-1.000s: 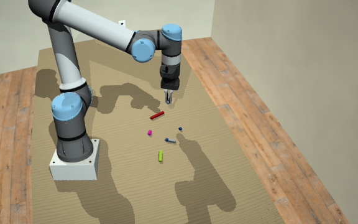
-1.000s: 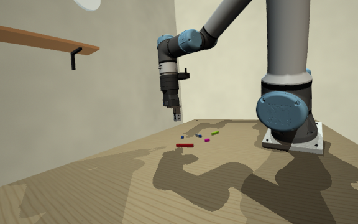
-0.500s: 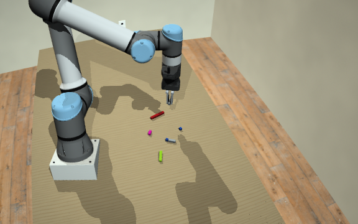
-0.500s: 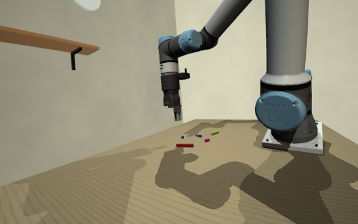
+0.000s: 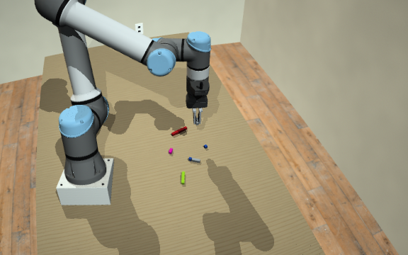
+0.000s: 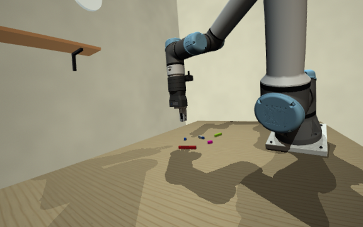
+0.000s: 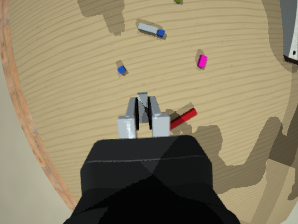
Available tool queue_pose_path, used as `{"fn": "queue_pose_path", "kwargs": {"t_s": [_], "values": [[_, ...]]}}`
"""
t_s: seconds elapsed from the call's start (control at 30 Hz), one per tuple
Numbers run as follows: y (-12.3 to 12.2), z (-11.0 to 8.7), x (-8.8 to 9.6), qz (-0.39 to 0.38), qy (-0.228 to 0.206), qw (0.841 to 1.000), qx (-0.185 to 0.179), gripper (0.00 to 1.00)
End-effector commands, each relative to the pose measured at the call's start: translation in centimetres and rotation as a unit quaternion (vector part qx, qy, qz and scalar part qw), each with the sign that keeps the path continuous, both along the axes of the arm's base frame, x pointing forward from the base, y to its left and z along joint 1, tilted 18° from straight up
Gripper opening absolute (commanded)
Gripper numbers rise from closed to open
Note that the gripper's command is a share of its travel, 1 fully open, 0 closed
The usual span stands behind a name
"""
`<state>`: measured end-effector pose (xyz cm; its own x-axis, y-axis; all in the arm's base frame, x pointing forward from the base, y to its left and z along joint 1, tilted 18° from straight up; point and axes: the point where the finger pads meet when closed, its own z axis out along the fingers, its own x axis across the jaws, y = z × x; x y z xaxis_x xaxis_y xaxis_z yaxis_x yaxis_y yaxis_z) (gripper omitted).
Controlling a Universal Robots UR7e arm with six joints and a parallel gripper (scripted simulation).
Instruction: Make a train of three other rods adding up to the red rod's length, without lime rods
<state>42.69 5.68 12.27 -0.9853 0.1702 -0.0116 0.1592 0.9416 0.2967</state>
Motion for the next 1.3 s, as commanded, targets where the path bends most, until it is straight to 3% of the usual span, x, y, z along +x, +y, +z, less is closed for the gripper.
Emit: {"fn": "queue_pose_path", "kwargs": {"t_s": [0.0, 0.27, 0.77, 0.83, 1.27], "values": [[-1.7, -0.7, 0.2, 0.081, -0.022, 0.996, -0.005, 0.24], [-3.3, -1.2, 0.4, 0.152, -0.043, 0.987, -0.01, 0.24], [-7.0, -2.3, 0.5, 0.339, -0.1, 0.935, -0.021, 0.24], [-7.0, -2.3, 0.5, 0.339, -0.1, 0.935, -0.021, 0.24], [-9.7, -3.2, 0.1, 0.486, -0.147, 0.861, -0.028, 0.24]]}}
